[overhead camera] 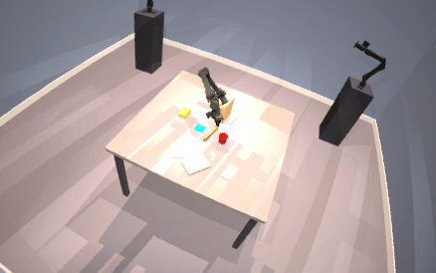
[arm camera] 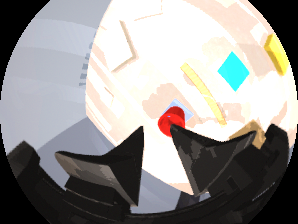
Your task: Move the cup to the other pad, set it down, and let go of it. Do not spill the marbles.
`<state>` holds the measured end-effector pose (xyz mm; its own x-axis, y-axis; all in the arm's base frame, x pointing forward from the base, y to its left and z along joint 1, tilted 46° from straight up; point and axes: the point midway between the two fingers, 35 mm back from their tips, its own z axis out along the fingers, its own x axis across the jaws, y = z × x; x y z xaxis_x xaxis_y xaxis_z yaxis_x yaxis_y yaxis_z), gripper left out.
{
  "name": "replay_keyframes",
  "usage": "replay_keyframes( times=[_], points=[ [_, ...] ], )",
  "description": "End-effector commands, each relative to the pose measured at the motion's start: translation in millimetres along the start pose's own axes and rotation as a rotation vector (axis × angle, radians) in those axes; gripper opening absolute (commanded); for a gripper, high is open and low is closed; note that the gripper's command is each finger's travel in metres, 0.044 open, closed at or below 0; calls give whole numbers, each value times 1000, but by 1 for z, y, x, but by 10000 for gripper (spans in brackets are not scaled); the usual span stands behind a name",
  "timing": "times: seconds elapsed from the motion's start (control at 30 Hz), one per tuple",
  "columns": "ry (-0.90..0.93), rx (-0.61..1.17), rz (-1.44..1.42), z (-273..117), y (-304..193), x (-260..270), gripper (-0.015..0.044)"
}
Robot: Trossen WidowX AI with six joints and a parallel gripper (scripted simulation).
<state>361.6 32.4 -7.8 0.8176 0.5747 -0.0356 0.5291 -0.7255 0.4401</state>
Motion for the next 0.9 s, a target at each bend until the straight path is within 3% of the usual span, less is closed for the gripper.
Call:
replay_keyframes(
  times=[0.0,0.23,0.87],
  points=[
    [-193,-16,46,29,-28,-14,148],
    [-496,-144,86,71,-67,-47,148],
    [-503,-149,86,84,-67,-56,148]
  ],
)
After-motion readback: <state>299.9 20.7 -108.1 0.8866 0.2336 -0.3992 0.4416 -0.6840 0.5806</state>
